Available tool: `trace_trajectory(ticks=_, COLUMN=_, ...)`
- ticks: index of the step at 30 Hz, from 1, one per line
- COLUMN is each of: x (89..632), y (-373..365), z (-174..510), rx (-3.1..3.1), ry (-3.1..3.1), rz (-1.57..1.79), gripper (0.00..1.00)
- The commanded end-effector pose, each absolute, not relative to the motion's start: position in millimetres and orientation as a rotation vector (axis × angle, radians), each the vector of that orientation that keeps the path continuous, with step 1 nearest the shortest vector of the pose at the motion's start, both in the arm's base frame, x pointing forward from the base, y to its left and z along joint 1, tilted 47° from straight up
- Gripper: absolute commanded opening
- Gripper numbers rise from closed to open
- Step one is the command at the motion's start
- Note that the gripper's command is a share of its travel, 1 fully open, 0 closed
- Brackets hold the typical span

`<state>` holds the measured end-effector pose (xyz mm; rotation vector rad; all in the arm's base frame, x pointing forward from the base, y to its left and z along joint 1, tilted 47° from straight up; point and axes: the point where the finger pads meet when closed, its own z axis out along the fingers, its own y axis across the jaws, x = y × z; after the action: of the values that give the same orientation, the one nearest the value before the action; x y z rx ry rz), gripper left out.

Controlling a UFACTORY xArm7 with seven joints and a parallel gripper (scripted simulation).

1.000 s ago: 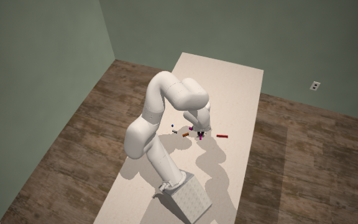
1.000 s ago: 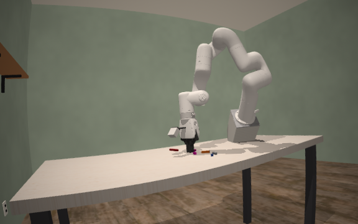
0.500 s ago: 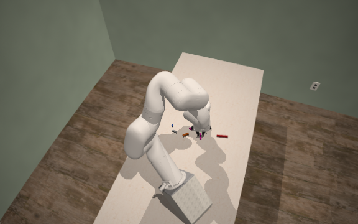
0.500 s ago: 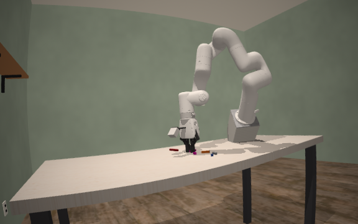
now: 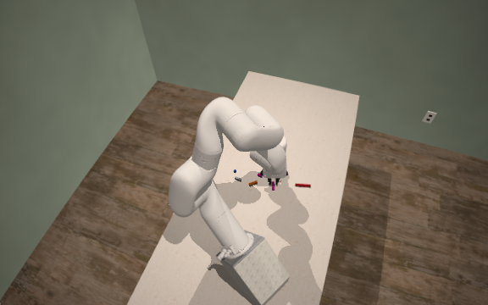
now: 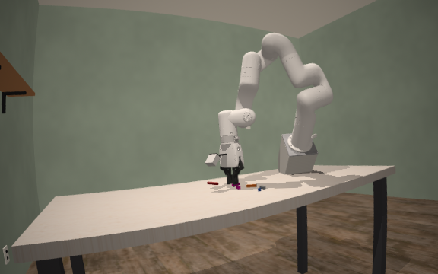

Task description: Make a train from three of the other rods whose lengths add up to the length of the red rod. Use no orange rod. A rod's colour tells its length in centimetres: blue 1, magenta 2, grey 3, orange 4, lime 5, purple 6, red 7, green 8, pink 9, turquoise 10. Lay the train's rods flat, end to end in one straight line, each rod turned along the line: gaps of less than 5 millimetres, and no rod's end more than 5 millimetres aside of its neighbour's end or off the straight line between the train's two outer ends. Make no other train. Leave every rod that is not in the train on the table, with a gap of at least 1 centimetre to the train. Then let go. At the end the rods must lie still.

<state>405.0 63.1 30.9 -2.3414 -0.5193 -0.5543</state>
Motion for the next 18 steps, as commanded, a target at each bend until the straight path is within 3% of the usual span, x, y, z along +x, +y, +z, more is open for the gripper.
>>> trace_trajectory(ticks=1, x=401, y=49, z=45, rx=-2.343, ry=-0.517, rz=-0.557, gripper=0.24)
trace_trajectory(ticks=18, x=386, y=7, z=87, rx=-2.343, ry=-0.517, rz=-0.557, gripper=0.24)
